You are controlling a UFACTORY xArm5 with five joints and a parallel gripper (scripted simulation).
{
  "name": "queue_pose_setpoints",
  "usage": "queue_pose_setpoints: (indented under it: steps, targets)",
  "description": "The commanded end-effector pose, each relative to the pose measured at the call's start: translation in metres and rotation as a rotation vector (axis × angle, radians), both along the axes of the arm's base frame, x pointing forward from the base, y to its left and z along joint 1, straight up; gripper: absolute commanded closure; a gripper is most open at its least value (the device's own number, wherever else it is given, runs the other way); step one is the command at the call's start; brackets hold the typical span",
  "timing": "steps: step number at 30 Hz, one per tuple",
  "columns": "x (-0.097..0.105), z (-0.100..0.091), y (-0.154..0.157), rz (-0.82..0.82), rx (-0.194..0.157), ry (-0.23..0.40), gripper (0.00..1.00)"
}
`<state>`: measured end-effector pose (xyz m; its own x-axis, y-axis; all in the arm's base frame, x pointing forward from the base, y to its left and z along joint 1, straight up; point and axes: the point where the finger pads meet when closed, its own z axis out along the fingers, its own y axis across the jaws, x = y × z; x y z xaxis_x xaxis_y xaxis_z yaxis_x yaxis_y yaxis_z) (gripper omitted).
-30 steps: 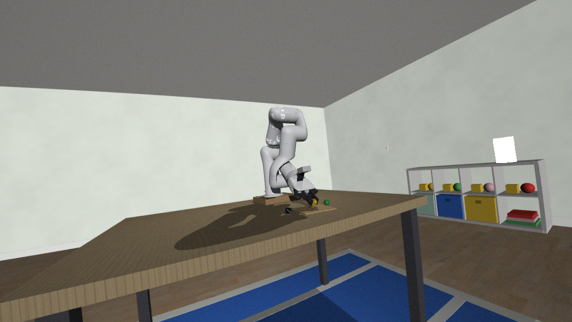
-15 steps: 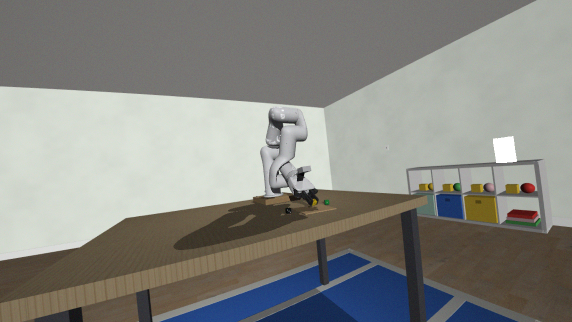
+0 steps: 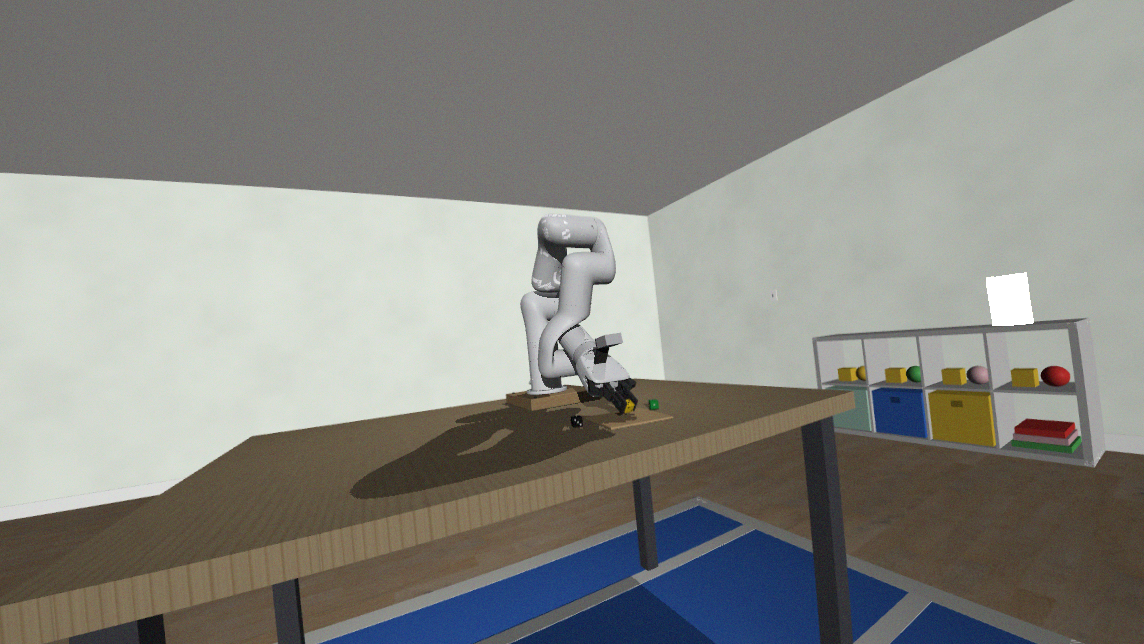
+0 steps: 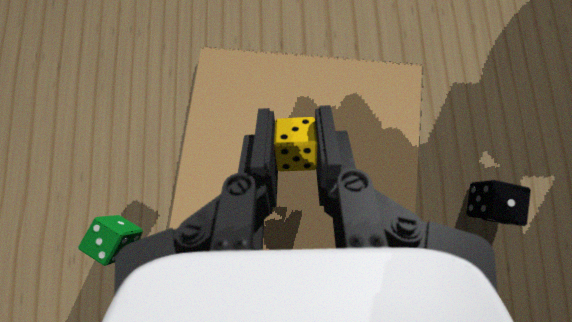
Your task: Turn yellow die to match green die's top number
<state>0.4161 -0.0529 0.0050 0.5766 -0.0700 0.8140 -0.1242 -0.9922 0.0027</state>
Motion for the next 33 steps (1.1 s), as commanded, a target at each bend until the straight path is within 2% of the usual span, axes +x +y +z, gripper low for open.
queue_pose_setpoints:
  steps: [1, 33]
  targets:
    - [0.0004, -0.0011, -0.0001, 0.000, 0.000, -0.002, 0.85]
    - [0.0004, -0.0064, -0.0001, 0.000, 0.000, -0.002, 0.85]
